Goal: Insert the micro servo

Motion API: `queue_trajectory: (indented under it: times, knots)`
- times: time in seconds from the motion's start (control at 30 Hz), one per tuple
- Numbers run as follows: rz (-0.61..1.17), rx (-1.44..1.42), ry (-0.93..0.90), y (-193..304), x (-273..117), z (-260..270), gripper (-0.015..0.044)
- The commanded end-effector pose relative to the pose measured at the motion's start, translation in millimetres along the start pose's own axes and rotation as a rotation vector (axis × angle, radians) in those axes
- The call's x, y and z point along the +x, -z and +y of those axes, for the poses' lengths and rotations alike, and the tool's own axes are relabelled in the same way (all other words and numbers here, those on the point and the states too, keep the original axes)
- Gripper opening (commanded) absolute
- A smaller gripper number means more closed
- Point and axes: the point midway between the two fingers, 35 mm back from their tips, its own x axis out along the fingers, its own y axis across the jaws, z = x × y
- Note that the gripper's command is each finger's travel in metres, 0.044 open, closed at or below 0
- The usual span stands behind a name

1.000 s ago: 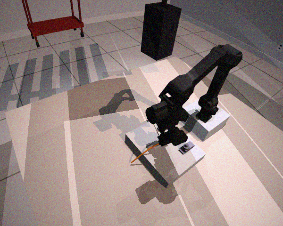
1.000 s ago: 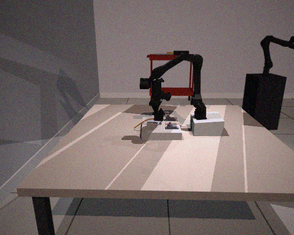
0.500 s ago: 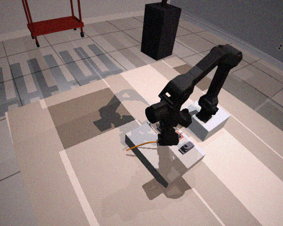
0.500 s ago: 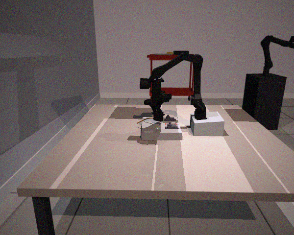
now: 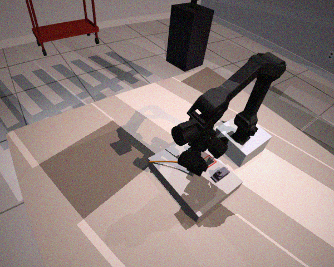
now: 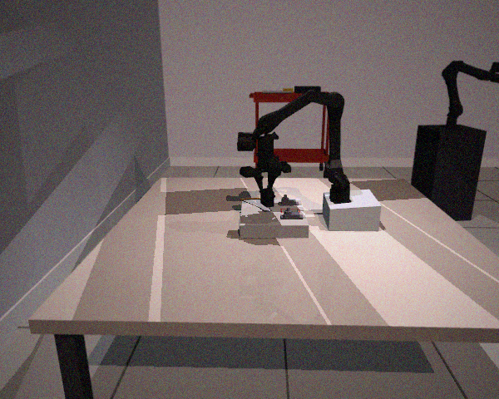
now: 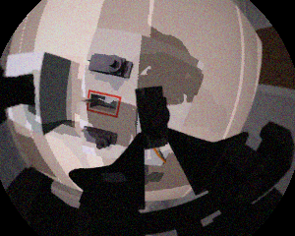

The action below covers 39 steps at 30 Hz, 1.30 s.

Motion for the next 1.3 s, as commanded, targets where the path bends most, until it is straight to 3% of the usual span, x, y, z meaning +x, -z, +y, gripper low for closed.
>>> queue_trajectory:
  times: [0.0,1.27]
  knots:
    - [-0.002,0.164,0.005,-0.1,-0.5,-0.6,0.0000]
    - [-0.005,1.476,0.002,-0.2,-0.6,-0.6,0.0000]
